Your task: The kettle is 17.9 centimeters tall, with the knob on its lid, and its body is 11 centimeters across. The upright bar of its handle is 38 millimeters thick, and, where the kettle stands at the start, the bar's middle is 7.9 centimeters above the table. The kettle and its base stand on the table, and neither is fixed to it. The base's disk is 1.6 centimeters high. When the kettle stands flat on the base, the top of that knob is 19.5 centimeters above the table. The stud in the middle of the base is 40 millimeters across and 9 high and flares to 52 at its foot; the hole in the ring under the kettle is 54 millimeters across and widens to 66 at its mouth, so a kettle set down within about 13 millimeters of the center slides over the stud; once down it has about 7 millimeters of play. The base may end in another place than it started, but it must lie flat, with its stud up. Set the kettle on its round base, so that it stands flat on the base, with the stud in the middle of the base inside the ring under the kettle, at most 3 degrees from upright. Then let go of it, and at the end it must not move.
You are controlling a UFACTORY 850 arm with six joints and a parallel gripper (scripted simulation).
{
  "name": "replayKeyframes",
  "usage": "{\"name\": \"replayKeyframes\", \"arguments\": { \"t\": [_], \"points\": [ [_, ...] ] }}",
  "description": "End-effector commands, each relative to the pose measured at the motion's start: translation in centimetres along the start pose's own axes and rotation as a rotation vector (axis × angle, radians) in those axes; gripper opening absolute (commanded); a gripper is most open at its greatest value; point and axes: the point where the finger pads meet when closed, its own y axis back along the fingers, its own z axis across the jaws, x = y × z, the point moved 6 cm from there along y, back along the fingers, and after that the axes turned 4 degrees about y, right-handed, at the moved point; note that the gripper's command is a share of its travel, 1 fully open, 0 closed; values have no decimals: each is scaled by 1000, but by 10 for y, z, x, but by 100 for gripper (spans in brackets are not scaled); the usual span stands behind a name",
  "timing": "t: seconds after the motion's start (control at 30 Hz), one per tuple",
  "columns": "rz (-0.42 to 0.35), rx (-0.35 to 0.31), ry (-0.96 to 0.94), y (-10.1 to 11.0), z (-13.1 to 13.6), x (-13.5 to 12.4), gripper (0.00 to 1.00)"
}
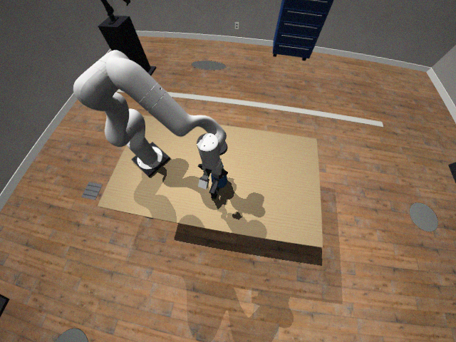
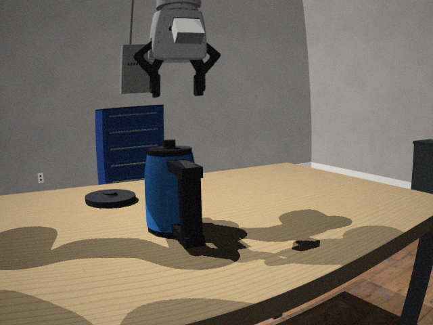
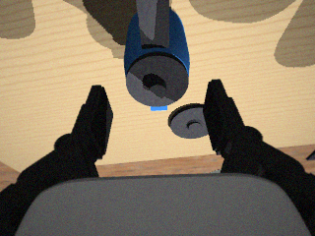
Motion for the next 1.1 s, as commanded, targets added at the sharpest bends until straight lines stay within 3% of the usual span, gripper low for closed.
{"name": "replayKeyframes", "arguments": {
  "t": [0.0, 0.63, 1.07],
  "points": [
    [0, 2, 0, -18, -1, 0, 81],
    [0, 2, 0, -93, -1, 0, 81],
    [0, 2, 0, -107, -1, 0, 81]
  ]
}}
